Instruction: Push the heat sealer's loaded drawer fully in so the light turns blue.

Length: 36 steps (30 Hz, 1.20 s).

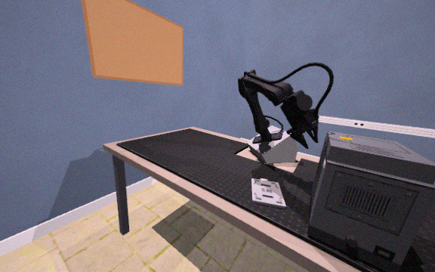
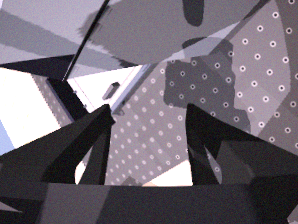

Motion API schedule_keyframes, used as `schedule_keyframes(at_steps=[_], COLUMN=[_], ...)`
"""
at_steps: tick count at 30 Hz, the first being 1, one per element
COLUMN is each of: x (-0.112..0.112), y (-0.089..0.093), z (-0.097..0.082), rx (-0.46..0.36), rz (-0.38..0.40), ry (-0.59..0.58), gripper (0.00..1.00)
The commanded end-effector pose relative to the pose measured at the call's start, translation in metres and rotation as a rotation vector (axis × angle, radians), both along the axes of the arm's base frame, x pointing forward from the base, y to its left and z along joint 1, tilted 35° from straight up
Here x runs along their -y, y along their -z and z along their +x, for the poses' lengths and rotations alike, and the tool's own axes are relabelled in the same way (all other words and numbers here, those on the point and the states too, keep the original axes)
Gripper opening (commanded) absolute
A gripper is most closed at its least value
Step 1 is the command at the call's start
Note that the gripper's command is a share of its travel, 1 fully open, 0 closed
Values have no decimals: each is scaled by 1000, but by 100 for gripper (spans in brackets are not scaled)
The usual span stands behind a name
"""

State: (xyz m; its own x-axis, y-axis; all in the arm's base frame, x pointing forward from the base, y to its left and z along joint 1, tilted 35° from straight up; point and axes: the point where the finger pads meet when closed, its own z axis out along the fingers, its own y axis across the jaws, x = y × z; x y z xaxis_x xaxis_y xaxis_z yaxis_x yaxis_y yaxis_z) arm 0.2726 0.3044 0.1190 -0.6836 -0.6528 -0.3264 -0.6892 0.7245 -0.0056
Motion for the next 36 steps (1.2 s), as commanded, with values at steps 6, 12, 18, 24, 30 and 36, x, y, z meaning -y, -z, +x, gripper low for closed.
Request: schedule_keyframes(at_steps=[6, 12, 18, 24, 30, 36], x=[-22, -25, -29, -33, -34, -34], y=[-7, 2, -6, 9, -1, 15], z=[-39, -54, -78, -101, -116, -141], rx=[-35, -66, -68, -113, -102, -152], rz=[-27, -70, -69, -144, -125, -219], ry=[-148, -204, -241, -339, -347, -467], gripper=[45, 45, 45, 45, 45, 45])
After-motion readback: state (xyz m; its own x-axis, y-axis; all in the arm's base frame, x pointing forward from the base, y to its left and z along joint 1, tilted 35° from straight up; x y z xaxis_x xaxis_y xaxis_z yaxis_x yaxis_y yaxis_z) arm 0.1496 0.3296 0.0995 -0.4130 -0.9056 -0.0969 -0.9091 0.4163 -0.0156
